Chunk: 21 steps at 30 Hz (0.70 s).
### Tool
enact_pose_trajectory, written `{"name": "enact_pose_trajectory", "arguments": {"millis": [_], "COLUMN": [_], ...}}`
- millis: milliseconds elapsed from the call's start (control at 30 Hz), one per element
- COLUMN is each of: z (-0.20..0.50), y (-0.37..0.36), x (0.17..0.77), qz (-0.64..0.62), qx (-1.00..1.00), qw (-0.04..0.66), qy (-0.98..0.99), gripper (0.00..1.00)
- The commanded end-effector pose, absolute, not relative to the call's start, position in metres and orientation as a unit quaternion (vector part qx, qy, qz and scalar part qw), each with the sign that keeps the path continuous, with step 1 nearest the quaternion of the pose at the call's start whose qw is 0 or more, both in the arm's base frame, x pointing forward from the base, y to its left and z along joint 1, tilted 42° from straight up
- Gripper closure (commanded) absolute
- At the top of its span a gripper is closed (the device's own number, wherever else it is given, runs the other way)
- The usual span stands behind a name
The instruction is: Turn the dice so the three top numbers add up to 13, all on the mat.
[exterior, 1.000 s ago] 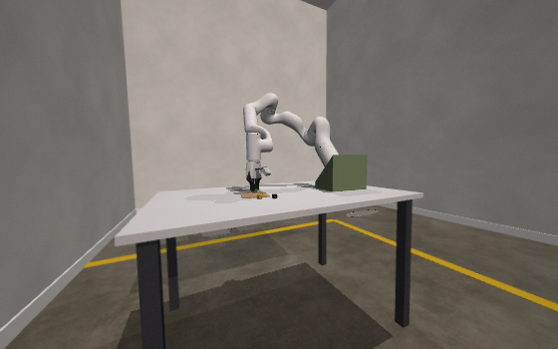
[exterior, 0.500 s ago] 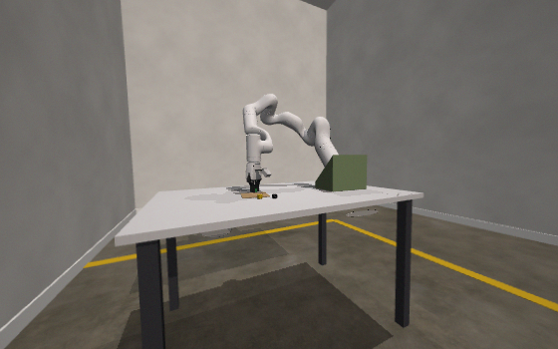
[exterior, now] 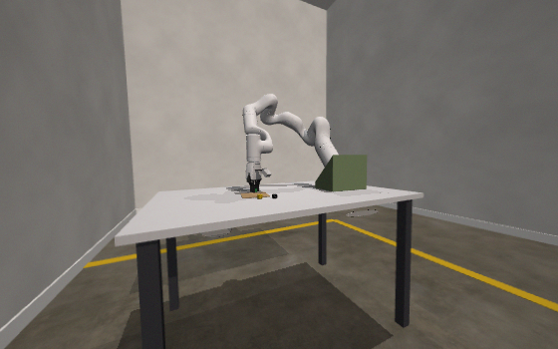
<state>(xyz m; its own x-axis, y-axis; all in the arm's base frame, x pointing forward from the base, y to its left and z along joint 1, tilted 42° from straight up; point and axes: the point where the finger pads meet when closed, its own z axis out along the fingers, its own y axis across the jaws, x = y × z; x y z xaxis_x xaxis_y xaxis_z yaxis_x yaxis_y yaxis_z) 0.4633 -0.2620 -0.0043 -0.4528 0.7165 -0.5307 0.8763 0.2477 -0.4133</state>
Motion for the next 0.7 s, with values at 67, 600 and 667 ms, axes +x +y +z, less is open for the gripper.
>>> {"name": "enact_pose_trajectory", "arguments": {"millis": [67,600,667], "z": [-0.0038,-0.0038,-0.0038], "y": [-0.2618,-0.2618,-0.2618], "x": [0.4641,0.4641,0.4641], "qz": [-0.341,-0.341,-0.341], "qx": [0.510,0.510,0.510], "qw": [0.118,0.118,0.118], "qy": [0.781,0.781,0.781], "gripper": [0.64,0.85,0.85]}}
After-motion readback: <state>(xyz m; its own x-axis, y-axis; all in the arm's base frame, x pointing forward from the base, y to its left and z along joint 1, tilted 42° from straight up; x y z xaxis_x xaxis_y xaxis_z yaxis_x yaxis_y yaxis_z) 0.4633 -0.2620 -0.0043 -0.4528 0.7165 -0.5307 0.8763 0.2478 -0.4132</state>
